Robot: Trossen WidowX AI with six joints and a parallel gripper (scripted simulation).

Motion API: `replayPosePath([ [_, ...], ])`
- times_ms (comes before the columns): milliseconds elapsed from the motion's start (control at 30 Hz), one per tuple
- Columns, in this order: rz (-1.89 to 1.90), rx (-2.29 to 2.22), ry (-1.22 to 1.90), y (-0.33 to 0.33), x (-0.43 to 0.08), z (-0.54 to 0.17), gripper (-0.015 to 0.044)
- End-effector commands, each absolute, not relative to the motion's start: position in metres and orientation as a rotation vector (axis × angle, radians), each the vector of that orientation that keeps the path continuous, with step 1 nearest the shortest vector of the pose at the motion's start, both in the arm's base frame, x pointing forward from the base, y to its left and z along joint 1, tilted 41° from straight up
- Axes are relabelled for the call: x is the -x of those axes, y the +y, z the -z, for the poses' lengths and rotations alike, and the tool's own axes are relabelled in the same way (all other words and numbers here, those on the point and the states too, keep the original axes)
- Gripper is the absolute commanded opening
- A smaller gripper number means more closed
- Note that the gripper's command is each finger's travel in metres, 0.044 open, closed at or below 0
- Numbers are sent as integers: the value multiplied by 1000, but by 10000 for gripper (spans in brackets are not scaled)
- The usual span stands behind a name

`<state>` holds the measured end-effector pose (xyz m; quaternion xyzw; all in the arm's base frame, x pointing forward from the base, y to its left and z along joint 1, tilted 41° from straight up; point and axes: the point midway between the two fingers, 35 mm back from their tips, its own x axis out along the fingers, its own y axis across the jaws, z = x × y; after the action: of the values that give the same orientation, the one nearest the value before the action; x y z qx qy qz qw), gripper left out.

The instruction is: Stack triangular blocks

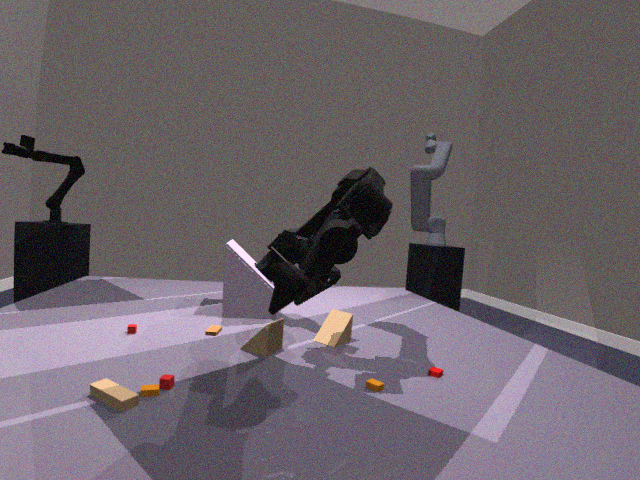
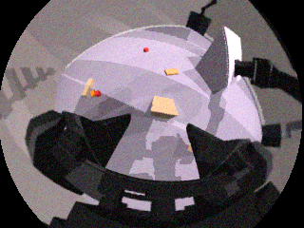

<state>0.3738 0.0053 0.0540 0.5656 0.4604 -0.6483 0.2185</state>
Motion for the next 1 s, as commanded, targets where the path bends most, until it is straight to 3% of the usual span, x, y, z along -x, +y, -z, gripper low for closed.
replayPosePath([
  [0,1809,-1577,1274,6,-372,-54,440],
  [967,1808,-1576,1276,22,-362,-11,440],
])
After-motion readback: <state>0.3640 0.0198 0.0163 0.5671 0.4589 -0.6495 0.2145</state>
